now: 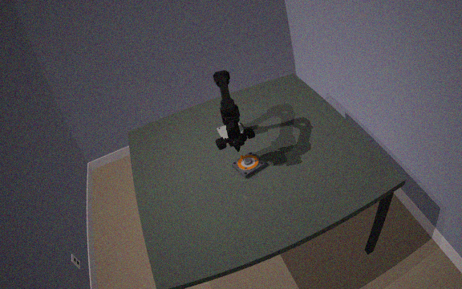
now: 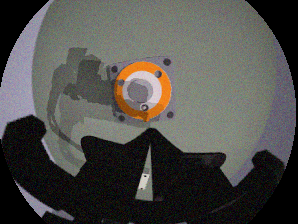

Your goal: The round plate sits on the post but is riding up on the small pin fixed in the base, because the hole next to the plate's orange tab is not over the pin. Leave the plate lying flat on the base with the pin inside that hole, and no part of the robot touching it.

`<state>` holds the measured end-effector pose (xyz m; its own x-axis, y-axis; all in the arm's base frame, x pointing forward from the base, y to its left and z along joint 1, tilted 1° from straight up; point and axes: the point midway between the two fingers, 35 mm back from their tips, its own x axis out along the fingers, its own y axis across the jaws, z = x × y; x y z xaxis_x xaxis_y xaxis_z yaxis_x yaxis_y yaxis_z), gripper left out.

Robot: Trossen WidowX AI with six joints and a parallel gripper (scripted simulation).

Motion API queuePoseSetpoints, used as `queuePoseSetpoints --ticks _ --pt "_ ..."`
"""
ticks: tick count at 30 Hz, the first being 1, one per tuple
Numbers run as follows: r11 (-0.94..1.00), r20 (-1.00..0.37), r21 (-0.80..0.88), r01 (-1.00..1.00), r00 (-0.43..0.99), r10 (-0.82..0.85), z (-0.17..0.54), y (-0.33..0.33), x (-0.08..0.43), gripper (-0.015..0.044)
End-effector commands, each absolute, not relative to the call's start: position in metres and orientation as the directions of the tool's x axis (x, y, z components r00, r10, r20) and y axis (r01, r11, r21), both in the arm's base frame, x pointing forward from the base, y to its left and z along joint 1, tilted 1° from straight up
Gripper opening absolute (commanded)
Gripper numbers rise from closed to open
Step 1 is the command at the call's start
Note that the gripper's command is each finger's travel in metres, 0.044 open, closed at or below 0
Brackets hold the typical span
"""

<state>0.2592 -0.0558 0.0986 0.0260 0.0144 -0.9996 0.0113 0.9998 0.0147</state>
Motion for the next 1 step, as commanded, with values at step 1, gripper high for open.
queuePoseSetpoints --ticks 1 --pt "1.000 -1.000 0.014 0.011 0.027 0.014 0.0984 -0.0558 0.2594 0.0000"
